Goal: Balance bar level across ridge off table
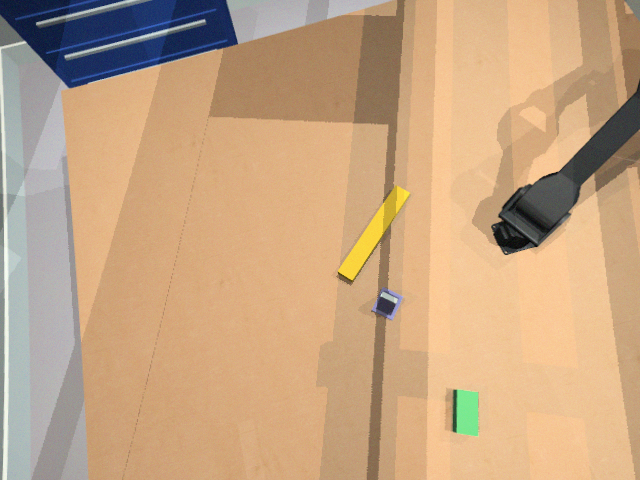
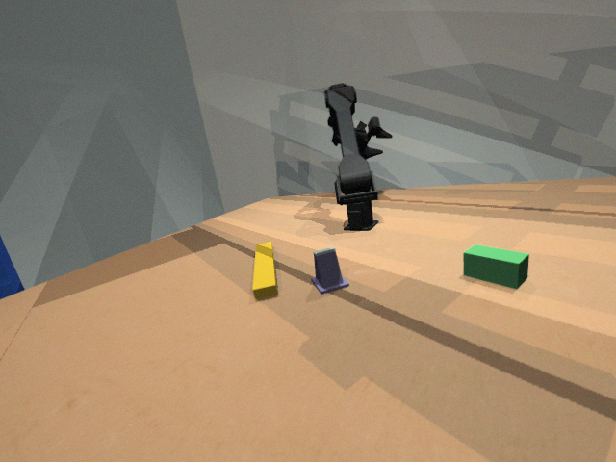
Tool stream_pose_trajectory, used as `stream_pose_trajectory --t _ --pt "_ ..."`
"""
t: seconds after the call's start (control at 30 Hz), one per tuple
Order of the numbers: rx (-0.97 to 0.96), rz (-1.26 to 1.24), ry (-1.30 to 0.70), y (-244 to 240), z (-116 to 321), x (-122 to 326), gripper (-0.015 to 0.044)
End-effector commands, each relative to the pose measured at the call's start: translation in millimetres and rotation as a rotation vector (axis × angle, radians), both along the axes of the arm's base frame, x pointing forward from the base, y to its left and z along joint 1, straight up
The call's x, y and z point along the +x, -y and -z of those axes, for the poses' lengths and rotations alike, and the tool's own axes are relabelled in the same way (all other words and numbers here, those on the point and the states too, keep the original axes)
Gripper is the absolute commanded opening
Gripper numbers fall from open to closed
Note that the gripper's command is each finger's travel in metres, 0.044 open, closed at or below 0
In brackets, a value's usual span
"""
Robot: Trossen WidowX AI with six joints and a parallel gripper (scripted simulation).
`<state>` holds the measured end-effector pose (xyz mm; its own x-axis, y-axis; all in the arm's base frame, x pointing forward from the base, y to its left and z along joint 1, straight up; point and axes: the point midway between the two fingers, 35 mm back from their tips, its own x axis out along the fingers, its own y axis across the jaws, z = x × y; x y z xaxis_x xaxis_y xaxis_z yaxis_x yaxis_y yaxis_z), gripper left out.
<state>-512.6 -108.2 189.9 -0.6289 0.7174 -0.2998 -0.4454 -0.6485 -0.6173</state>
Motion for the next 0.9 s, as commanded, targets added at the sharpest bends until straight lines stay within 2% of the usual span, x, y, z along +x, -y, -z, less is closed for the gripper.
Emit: stream_pose_trajectory --t 0.0,0.07,0.1,0.63,0.87 --pt "0.0 -0.004 0.002 1.3 0.1 0.4 0.0374" --pt "0.003 -0.033 0.019 11.4 0.7 3.9 0.0321" --pt "0.005 -0.056 0.031 19.0 1.1 6.6 0.0315" --pt "0.041 -0.408 0.212 126.3 8.6 65.9 0.0315" --pt "0.099 -0.529 0.269 153.5 0.7 97.2 0.0315"
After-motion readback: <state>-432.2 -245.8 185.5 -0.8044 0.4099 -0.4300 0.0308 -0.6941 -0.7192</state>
